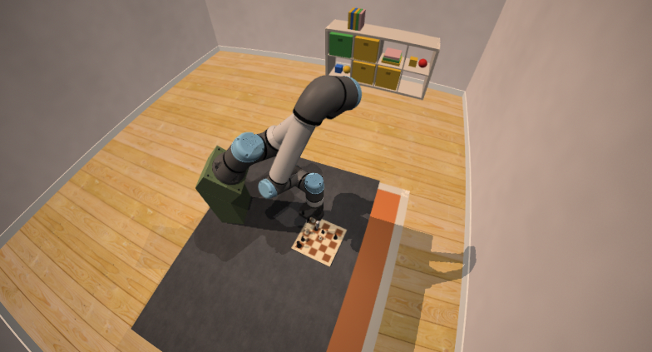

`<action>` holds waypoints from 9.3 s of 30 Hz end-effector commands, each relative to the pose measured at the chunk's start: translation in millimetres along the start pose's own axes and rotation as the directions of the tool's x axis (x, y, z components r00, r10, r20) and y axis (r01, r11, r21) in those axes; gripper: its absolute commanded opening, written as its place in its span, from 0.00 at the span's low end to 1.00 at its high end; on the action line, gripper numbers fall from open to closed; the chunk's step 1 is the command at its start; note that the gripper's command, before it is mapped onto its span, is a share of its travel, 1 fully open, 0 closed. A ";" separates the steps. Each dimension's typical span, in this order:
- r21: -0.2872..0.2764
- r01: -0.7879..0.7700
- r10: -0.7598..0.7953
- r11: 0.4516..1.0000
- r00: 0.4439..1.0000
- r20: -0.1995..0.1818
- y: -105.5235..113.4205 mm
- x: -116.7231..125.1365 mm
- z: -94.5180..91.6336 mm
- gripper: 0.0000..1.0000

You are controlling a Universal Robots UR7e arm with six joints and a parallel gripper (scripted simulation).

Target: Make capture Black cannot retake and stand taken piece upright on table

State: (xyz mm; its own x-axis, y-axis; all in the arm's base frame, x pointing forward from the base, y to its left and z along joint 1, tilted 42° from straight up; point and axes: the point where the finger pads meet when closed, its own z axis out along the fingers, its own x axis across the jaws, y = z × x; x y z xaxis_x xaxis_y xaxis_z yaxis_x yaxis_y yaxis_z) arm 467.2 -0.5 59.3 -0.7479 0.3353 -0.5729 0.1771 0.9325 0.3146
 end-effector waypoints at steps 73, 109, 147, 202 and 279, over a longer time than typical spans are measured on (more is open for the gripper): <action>-0.008 0.960 -0.960 0.280 0.280 0.023 24.9 0.8 14.6 0.68; -0.004 0.967 -0.966 0.256 0.256 0.025 25.4 -1.7 22.5 0.68; -0.004 0.966 -0.966 0.258 0.258 0.025 24.1 -1.4 66.2 0.68; -0.003 0.966 -0.966 0.258 0.258 0.025 23.9 -2.4 66.8 0.68; -0.003 0.966 -0.966 0.257 0.257 0.025 24.2 -3.1 66.5 0.68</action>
State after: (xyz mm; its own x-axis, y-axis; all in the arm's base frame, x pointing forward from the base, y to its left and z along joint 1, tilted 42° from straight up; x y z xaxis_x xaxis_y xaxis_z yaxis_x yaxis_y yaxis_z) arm 514.2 30.3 16.1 -0.3508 -0.8095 -0.4708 -0.6811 0.5656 -0.4649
